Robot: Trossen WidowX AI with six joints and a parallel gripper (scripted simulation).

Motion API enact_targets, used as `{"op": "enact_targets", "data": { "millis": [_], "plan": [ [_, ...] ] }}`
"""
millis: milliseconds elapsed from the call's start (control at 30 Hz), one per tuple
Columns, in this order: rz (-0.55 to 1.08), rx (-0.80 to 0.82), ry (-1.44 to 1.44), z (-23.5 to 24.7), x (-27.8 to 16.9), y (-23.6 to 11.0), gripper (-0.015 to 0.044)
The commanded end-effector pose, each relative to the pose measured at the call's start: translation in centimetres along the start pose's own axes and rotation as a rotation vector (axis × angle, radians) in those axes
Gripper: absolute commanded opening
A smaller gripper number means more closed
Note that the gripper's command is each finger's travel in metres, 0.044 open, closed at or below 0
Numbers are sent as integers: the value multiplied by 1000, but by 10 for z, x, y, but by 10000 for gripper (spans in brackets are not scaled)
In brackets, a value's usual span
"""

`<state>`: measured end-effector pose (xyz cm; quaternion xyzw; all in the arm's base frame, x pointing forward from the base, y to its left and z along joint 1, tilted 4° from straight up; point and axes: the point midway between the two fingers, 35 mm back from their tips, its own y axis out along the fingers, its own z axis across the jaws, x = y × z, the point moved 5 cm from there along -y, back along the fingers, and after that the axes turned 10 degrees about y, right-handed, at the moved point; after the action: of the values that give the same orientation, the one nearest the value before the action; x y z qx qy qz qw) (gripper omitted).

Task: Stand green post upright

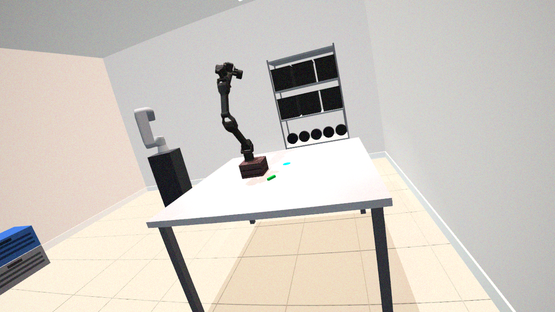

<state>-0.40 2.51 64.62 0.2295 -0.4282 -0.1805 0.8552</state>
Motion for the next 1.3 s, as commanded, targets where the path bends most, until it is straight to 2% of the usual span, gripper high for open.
{"op": "enact_targets", "data": {
  "millis": [0,333,633,933,1267],
  "plan": [
    [25,-156,-154,-32,-19,25,233],
    [112,-495,-475,-115,-39,55,233],
    [246,-800,-700,-201,-40,52,233],
    [434,-1093,-848,-283,-30,17,233],
    [695,-1381,-903,-357,-15,-54,233]
  ]
}}
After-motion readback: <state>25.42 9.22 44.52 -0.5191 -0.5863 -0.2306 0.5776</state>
